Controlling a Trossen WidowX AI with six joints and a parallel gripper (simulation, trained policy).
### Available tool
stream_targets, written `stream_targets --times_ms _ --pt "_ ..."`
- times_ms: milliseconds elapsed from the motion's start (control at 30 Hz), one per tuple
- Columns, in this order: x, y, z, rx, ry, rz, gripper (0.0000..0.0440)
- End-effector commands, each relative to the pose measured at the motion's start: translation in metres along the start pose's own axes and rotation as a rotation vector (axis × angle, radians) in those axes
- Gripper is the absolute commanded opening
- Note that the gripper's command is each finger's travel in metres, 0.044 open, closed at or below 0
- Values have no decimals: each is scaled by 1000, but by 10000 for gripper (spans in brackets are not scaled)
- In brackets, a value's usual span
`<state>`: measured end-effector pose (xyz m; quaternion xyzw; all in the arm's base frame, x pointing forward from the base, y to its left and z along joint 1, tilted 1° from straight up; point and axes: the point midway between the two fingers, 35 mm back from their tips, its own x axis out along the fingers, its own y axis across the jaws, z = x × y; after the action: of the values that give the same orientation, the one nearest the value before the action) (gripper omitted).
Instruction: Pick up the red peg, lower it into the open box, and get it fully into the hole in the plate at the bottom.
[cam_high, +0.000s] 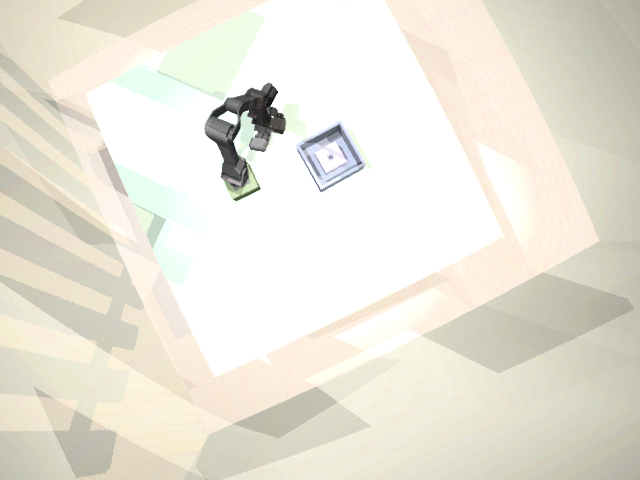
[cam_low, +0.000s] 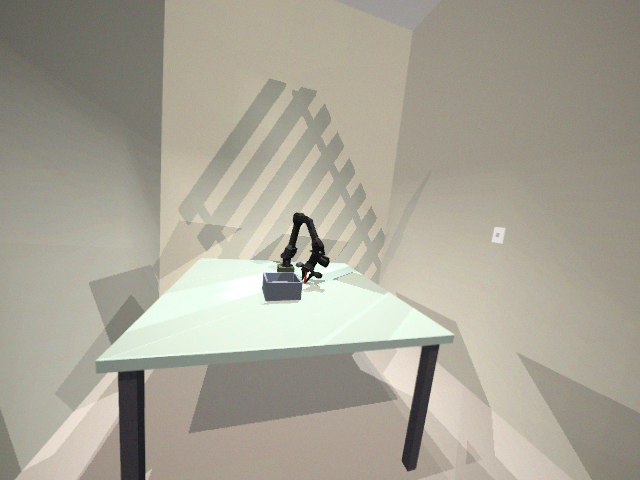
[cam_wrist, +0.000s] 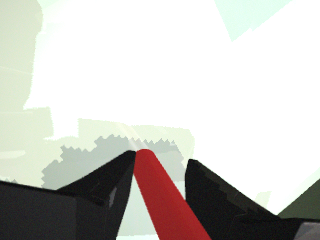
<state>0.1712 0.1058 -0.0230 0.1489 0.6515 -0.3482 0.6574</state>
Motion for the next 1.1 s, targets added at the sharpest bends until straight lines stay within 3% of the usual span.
stream_targets --times_ms 0,67,167,633,1067 --pt "4 -3 -2 -11 11 -32 55" --pt "5 -5 -2 -17 13 -47 15" --pt "-4 -3 6 -20 -20 -39 1" --pt "-62 -10 40 -10 -108 -23 0" --pt "-103 -17 89 129 -171 12 0"
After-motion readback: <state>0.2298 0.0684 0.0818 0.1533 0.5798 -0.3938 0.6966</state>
